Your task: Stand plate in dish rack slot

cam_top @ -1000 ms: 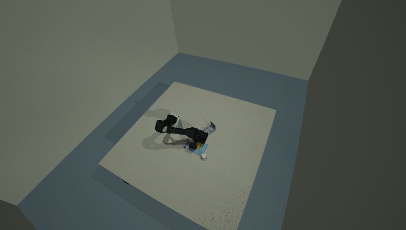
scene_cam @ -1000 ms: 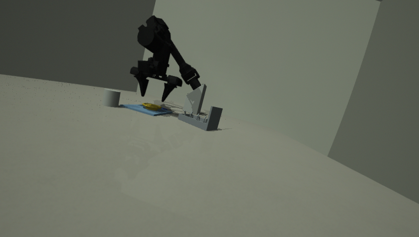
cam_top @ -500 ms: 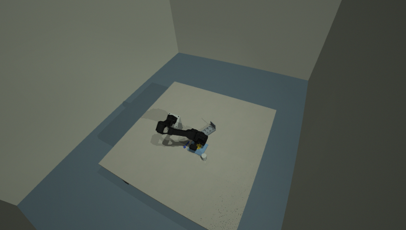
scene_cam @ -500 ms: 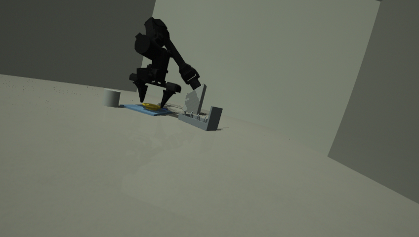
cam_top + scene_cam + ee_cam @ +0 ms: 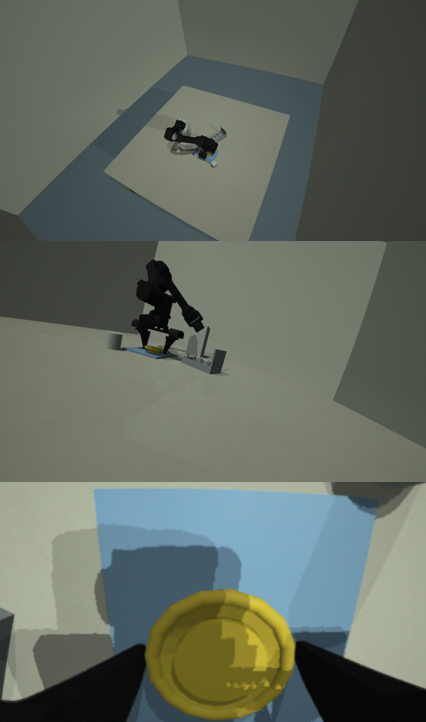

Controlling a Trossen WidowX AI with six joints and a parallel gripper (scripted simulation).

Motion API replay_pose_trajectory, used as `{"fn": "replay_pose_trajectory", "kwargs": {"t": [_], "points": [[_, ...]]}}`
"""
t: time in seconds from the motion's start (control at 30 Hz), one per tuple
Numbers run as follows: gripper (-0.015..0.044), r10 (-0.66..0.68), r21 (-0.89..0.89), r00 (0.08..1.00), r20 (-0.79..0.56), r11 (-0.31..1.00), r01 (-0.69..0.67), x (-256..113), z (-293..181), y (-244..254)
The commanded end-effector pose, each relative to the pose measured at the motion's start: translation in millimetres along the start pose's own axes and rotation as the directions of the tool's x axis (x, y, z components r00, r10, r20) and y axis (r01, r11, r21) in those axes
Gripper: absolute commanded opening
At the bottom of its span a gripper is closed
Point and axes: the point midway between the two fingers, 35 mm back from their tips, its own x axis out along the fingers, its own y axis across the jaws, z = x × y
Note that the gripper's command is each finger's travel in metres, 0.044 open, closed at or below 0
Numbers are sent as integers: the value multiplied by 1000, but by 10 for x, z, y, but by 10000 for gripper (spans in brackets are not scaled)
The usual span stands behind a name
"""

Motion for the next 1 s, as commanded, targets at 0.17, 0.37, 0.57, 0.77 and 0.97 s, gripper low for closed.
{"fn": "replay_pose_trajectory", "kwargs": {"t": [0.17,0.37,0.57,0.77,0.97], "points": [[350,2,-4,1000,0,1000,-2,6,-2,7],[271,2,-3,1000,1,1000,-2,-2,1,9],[113,24,12,1000,14,1000,-24,-284,79,71],[0,35,13,999,15,999,-36,-599,132,114],[0,36,8,999,10,999,-37,-918,151,135]]}}
